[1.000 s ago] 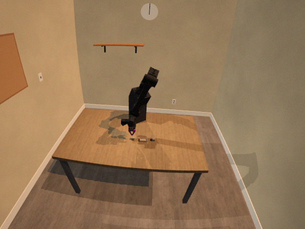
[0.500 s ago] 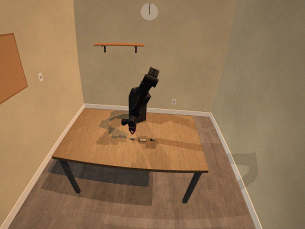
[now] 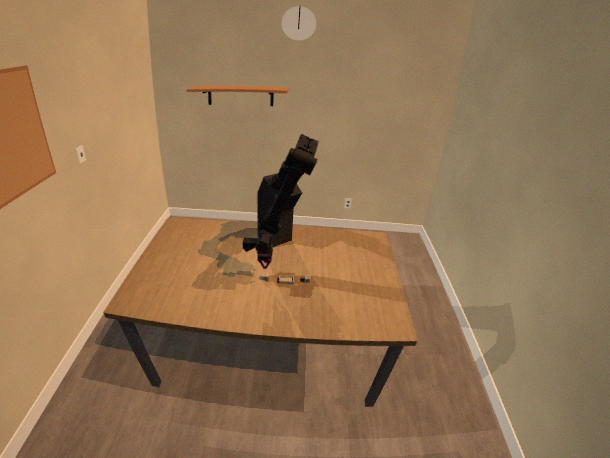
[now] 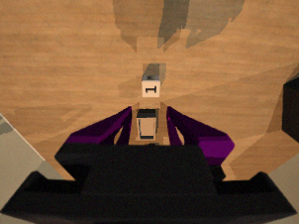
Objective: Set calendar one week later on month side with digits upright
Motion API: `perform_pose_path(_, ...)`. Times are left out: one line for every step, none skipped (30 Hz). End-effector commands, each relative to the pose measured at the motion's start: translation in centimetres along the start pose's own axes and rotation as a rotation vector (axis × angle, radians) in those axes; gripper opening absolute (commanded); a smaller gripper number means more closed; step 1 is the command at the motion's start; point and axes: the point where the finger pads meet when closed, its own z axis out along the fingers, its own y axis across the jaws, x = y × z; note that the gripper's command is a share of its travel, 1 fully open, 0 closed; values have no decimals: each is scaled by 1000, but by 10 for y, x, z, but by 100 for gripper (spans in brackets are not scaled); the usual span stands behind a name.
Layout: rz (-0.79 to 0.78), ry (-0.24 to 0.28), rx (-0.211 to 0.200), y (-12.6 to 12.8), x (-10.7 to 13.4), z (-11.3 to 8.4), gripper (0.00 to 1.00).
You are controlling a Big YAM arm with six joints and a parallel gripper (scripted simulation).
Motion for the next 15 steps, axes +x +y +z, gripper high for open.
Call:
perform_pose_path(15, -7, -8, -4, -2, -7, 45)
perform_pose_path(15, -7, -8, -4, -2, -7, 45)
perform_pose_path(15, -7, -8, -4, -2, -7, 45)
perform_pose_path(15, -7, -8, -4, -2, -7, 45)
perform_pose_path(15, -6, -7, -4, -2, -6, 45)
perform_pose_path(15, -6, -7, -4, -2, -6, 45)
perform_pose_path(15, -6, -7, -4, -2, -6, 45)
perform_pose_path(15, -6, -7, -4, -2, -6, 45)
perform_pose_path(15, -6, -5, -5, -2, -5, 45)
perform_pose_path(16, -6, -3, -6, -2, -4, 45)
perform_pose_path(17, -5, 1, -8, -2, -3, 45)
perform_pose_path(18, -4, 7, -10, -2, -1, 45)
perform_pose_path(19, -3, 13, -13, -1, 1, 45)
perform_pose_path(17, -3, 14, -13, -1, 2, 45)
perform_pose_path(15, -2, 12, -12, 0, 3, 45)
